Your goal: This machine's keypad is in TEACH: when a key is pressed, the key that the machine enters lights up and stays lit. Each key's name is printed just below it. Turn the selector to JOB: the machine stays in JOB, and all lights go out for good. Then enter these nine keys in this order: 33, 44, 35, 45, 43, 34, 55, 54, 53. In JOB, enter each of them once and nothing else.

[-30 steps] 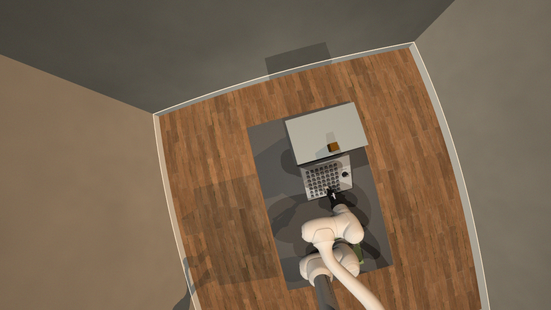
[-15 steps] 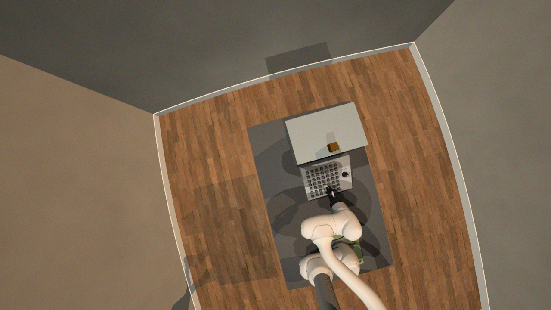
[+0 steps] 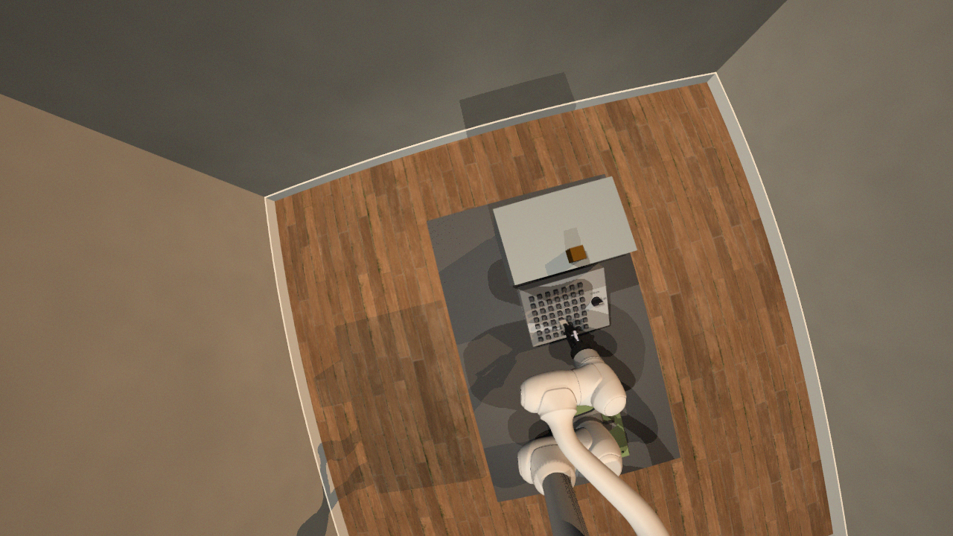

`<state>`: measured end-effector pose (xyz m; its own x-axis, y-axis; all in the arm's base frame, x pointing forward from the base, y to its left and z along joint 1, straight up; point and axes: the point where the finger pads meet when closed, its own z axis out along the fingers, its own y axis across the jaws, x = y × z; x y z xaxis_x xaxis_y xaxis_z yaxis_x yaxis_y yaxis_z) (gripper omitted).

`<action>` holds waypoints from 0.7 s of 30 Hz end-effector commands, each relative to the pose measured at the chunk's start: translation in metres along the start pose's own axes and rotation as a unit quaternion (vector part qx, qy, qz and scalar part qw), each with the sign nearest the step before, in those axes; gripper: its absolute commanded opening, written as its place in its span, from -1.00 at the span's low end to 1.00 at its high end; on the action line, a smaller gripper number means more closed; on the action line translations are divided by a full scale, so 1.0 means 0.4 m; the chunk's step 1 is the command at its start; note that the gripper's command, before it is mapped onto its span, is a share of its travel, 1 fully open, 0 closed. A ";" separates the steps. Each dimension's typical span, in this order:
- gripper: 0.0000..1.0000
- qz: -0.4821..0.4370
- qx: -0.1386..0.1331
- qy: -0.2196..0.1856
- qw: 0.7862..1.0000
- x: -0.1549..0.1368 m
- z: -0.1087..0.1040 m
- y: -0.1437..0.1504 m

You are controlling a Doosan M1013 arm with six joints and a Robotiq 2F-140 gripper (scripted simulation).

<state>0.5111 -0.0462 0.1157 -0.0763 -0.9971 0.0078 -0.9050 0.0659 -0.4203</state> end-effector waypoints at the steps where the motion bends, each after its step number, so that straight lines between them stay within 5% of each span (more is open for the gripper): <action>1: -1.00 0.001 0.002 -0.001 1.000 -0.002 0.003 -0.001; 21: -1.00 0.001 0.002 -0.001 1.000 -0.002 0.015 -0.001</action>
<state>0.5131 -0.0466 0.1133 -0.0765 -0.9970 0.0081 -0.9040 0.0659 -0.4225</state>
